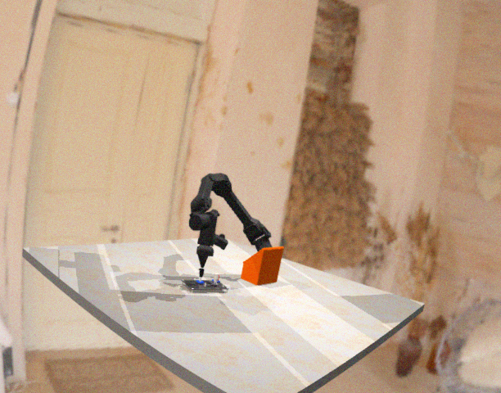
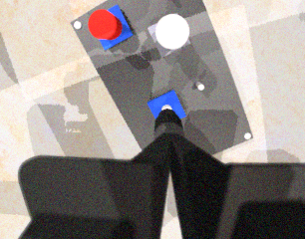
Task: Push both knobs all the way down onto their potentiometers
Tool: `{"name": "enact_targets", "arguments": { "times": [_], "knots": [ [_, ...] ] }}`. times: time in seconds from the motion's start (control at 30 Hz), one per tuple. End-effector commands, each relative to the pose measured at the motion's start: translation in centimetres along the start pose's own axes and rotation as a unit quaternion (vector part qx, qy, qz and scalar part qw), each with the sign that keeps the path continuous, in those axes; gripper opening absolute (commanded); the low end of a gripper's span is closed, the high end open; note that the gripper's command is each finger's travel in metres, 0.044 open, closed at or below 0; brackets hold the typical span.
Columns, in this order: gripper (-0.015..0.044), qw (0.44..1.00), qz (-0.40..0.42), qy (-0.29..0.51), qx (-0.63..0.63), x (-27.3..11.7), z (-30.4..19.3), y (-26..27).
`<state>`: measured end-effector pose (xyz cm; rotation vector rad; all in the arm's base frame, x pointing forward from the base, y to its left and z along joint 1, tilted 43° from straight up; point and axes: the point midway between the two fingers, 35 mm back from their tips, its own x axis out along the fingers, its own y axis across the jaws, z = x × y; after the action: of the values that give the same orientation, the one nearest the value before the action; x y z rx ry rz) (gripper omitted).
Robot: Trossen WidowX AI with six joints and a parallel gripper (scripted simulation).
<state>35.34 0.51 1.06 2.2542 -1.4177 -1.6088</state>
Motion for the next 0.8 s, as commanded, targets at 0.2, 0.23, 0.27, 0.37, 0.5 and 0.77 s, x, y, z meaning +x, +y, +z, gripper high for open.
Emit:
{"name": "enact_targets", "arguments": {
  "times": [0.2, 0.23, 0.27, 0.37, 0.5, 0.77],
  "knots": [
    [0.0, 1.0, 0.001, 0.002, -0.003, 0.1, 0.02, 0.01],
    [0.0, 1.0, 0.001, 0.002, -0.003, 0.13, 0.02, 0.01],
    [0.0, 1.0, 0.001, 0.002, -0.003, 0.16, 0.02, 0.01],
    [0.0, 1.0, 0.001, 0.003, -0.003, 0.24, 0.02, 0.01],
    [0.0, 1.0, 0.001, 0.003, -0.003, 0.34, 0.02, 0.01],
    [0.0, 1.0, 0.001, 0.003, -0.003, 0.56, 0.02, 0.01]
  ]
}}
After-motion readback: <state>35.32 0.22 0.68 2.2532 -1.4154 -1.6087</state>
